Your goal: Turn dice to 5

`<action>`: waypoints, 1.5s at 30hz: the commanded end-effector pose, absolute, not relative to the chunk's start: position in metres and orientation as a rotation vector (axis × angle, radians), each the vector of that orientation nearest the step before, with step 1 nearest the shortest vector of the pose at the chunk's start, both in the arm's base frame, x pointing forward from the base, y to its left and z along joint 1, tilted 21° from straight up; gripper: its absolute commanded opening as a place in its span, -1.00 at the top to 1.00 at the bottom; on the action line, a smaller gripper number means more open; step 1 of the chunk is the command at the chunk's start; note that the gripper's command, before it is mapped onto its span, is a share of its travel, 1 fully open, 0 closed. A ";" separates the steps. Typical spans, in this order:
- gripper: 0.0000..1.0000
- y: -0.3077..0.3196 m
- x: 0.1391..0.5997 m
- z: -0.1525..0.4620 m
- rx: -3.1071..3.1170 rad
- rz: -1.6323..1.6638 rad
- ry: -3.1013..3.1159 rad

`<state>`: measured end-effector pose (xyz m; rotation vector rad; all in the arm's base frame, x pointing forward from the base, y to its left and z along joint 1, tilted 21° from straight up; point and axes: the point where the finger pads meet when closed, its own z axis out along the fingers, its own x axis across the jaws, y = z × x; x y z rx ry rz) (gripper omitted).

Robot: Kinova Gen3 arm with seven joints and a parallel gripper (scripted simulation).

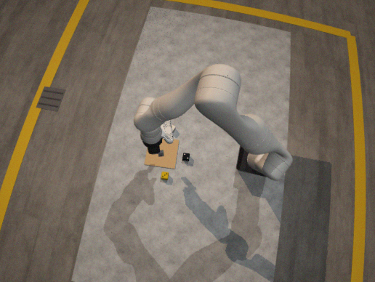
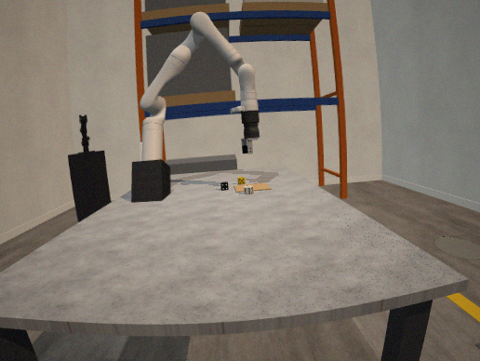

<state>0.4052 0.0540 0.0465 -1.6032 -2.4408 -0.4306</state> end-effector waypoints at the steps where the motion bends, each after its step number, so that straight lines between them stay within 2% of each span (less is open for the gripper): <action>1: -1.00 0.031 0.408 0.036 -1.735 -0.412 -2.310; 15: -1.00 -0.085 0.399 -0.011 -2.261 -0.303 -1.710; 37: -1.00 -0.086 0.399 -0.012 -2.263 -0.302 -1.708; 45: -1.00 -0.068 0.398 -0.054 -2.263 -0.300 -1.706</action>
